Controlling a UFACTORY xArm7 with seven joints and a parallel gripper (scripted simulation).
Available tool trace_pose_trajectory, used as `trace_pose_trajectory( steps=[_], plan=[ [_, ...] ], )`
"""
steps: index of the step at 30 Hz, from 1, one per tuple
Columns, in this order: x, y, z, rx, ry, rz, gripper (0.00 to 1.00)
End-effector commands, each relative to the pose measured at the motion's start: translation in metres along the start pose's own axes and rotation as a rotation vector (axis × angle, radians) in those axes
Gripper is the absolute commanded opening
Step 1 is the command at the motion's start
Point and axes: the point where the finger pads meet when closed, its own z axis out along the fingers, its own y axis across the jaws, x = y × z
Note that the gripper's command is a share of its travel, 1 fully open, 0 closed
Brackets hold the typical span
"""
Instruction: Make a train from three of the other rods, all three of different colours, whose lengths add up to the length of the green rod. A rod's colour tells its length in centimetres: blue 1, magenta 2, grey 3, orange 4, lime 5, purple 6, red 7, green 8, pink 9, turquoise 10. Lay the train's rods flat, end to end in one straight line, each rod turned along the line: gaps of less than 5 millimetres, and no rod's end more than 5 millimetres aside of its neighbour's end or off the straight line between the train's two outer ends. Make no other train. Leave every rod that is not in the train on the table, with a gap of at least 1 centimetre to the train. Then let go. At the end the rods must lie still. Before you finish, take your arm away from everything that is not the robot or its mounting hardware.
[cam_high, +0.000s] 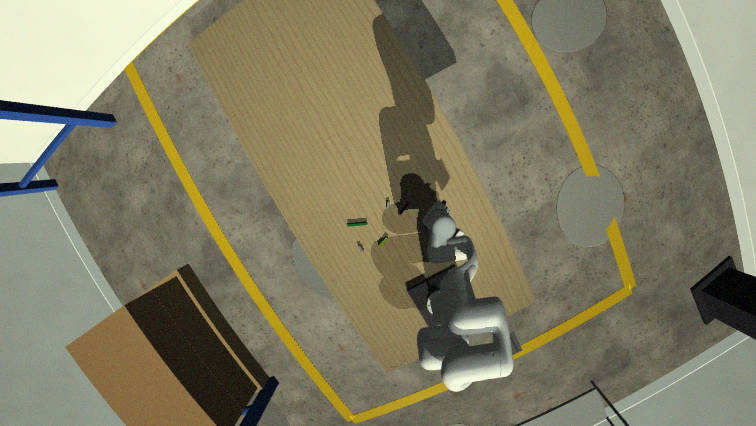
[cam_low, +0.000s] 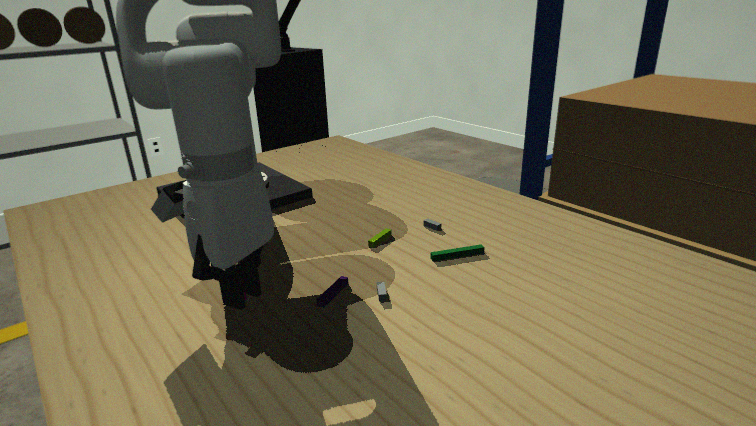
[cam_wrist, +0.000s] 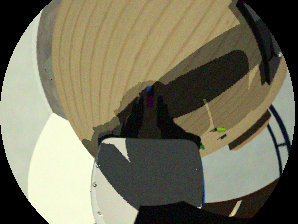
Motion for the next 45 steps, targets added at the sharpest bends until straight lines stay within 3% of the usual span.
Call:
trace_pose_trajectory(
  steps=[1,11,23,31,37,38,45],
  plan=[
    [-0.001,-0.001,-0.001,0.003,-0.003,0.000,0.24],
    [-0.001,-0.001,-0.006,0.003,-0.003,0.000,0.24],
    [-0.001,-0.001,-0.063,0.003,-0.003,0.000,0.24],
    [-0.001,-0.001,-0.086,0.003,-0.003,0.000,0.24],
    [-0.001,-0.001,-0.091,0.003,-0.003,0.000,0.24],
    [-0.001,-0.001,-0.091,0.003,-0.003,0.000,1.00],
    [-0.001,-0.001,-0.091,0.003,-0.003,0.000,1.00]
  ],
)
